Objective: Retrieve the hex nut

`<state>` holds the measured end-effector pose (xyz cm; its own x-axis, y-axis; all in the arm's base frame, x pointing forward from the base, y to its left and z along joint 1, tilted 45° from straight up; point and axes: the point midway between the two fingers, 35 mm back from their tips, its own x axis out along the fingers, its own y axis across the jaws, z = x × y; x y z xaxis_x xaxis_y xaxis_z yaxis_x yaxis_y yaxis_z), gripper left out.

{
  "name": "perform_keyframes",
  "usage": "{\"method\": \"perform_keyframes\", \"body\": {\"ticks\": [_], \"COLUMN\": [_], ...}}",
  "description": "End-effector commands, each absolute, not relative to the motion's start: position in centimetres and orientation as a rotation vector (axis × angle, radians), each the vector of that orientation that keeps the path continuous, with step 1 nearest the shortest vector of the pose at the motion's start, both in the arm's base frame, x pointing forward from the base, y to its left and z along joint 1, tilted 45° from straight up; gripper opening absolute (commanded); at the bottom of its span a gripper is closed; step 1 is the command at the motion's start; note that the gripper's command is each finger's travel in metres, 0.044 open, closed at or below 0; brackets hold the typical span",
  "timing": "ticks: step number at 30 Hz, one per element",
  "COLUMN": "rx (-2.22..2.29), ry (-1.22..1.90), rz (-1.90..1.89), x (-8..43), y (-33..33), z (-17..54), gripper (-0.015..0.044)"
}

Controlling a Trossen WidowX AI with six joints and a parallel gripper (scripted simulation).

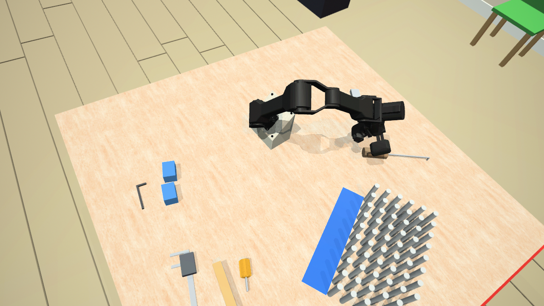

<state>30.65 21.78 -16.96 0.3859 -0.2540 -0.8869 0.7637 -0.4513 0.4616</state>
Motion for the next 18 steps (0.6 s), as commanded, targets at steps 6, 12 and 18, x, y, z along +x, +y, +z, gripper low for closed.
{"method": "perform_keyframes", "body": {"ticks": [6,12,18], "rx": [1.636,1.636,1.636], "ry": [0.461,0.461,0.461], "rz": [-1.262,-1.262,-1.262], "x": [30.74,30.74,30.85], "y": [21.77,21.77,21.28], "z": [-16.94,-16.94,-17.5], "gripper": [0.028,0.028,0.028]}}
